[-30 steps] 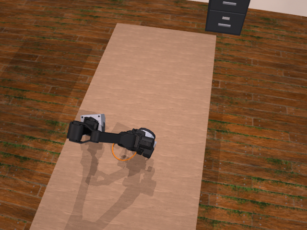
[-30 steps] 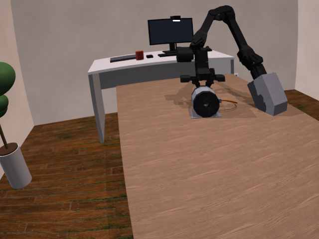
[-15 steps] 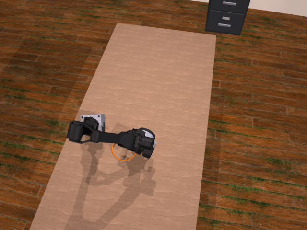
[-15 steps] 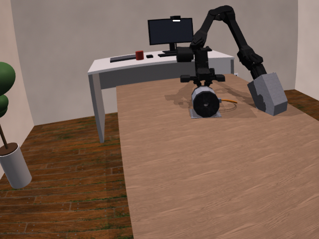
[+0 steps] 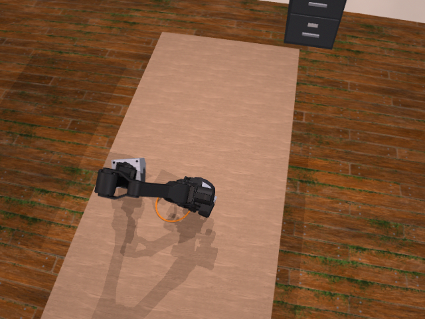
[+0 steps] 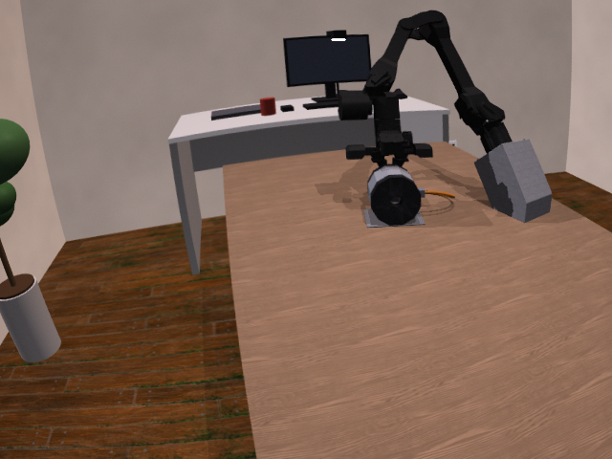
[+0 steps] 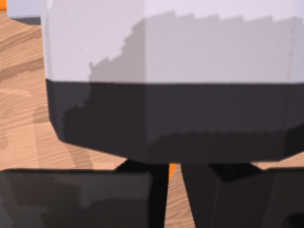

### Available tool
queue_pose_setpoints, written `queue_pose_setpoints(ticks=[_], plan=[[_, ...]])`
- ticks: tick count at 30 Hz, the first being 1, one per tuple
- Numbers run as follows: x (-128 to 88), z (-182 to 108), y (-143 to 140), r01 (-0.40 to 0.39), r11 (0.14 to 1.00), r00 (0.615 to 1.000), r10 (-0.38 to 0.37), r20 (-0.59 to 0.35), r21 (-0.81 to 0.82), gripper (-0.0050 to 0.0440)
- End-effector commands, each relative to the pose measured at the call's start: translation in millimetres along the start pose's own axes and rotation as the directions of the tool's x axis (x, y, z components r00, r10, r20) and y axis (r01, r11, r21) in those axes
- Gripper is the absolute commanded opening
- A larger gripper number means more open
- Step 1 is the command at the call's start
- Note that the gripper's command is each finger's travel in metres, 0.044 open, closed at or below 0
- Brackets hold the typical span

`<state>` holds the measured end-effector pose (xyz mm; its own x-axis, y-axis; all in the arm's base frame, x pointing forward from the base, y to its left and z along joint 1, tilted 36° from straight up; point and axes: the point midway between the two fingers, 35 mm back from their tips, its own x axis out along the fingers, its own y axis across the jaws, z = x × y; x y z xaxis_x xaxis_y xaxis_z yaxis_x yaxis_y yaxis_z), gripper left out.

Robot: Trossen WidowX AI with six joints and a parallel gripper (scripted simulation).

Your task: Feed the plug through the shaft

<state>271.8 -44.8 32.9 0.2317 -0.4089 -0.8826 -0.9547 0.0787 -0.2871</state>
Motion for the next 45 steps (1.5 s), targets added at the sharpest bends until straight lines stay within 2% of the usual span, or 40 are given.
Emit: queue_pose_setpoints(ticks=[1,2,3,6,9,12,13,17,33,45], plan=[[0,0,0,0.001,1.000,1.000,-0.001,0.000,0.001,0.0072],[0,0,0,0.001,1.000,1.000,-0.001,0.000,0.001,0.0096],[0,0,0,0.001,1.000,1.000,-0.001,0.000,0.001,0.0100],[-2,-2,-1,0.001,1.000,1.000,-0.001,0.000,0.001,0.0100],[-23,-19,-3,0.000,1.000,1.000,0.000,-0.001,0.001,0.0100],[-25,-21,-3,0.000,1.000,1.000,0.000,-0.001,0.001,0.0100],[-17,-15,-1,-0.005,1.000,1.000,0.005,-0.003,0.000,0.0100],[1,-21,5,0.000,1.000,1.000,0.000,-0.001,0.001,0.0100],[6,-19,4,0.000,1.000,1.000,0.000,-0.001,0.001,0.0100],[4,-20,3,0.004,1.000,1.000,-0.004,-0.003,0.006,0.0027]])
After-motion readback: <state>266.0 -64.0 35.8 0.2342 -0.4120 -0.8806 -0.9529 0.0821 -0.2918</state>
